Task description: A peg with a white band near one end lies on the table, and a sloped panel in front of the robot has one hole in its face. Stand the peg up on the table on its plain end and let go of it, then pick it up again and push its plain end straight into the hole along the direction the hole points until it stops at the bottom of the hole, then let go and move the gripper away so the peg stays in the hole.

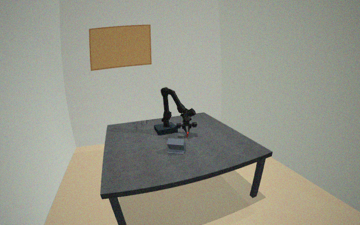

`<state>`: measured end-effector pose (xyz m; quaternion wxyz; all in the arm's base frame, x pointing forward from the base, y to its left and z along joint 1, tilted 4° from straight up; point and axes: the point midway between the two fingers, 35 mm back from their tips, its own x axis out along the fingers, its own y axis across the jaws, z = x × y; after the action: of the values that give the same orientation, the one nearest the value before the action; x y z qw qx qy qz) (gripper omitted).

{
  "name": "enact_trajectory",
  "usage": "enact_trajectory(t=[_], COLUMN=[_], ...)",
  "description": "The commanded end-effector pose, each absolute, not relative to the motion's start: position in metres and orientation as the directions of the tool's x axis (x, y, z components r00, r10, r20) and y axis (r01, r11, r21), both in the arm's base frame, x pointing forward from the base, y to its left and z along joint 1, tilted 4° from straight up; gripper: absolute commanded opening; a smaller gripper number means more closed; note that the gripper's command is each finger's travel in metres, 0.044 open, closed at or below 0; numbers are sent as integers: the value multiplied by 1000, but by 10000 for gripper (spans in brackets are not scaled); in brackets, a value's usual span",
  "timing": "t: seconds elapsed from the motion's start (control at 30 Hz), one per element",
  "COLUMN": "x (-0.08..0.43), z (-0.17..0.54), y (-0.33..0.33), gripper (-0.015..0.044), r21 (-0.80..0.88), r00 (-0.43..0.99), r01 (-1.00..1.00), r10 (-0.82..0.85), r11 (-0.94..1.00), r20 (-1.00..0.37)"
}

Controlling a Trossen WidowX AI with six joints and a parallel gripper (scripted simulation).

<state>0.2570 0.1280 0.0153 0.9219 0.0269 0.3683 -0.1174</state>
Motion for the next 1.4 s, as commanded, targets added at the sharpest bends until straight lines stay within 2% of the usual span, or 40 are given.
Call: enact_trajectory(t=[0.0, 1.37], x=[253, 226], z=[16, 16], y=[128, 134], gripper=[50, 50], r21=[-34, -36], r00=[727, 904], r01=[242, 241], r10=[-204, -238], r11=[970, 970], r20=[-656, -355])
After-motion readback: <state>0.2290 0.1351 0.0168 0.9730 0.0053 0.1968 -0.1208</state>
